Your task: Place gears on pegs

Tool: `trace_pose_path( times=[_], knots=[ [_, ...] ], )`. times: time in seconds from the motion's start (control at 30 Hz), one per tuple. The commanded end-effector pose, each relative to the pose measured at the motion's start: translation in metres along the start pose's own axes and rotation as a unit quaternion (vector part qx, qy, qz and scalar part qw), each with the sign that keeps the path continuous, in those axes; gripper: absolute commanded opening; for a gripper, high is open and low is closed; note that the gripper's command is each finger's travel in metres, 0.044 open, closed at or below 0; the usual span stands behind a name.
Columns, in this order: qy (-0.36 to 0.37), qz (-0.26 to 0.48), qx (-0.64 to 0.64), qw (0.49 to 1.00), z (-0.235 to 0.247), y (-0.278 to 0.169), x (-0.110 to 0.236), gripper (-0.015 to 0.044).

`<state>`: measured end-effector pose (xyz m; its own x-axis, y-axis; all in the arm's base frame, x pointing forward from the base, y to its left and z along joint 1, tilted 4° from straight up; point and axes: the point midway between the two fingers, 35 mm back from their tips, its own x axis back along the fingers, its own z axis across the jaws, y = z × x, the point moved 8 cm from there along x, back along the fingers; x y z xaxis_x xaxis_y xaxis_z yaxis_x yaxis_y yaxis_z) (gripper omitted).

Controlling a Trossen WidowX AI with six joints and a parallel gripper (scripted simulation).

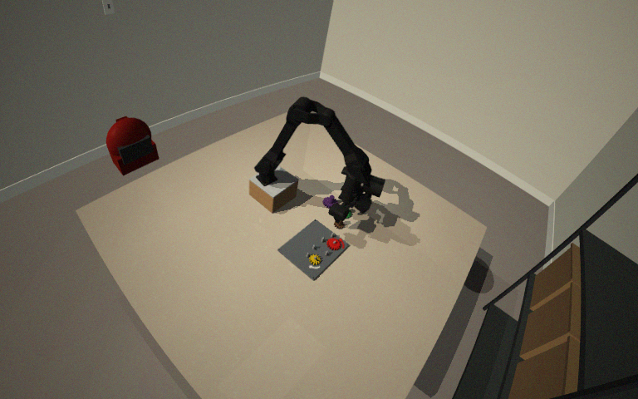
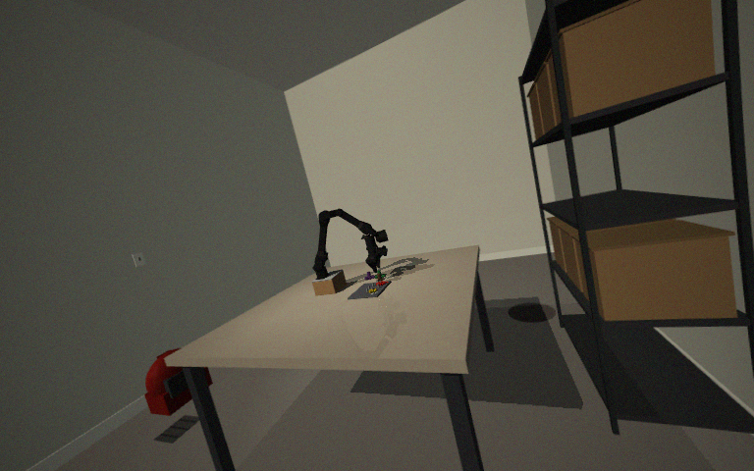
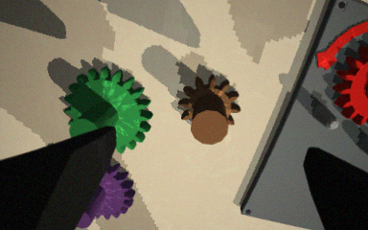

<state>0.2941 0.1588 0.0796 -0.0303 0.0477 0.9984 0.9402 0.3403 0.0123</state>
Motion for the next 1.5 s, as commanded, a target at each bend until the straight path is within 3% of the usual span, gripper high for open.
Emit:
trace_pose_path(
  times=[0.0, 0.77, 1.23, 1.47],
  knots=[
    [-0.003, 0.004, -0.002, 1.000, 0.001, 0.000, -0.007, 0.0440],
    [-0.003, 0.004, -0.002, 1.000, 0.001, 0.000, -0.034, 0.0440],
    [-0.003, 0.004, -0.002, 1.000, 0.001, 0.000, -0.034, 0.0072],
    [-0.003, 0.004, -0.002, 1.000, 0.001, 0.000, -0.034, 0.0026]
  ],
)
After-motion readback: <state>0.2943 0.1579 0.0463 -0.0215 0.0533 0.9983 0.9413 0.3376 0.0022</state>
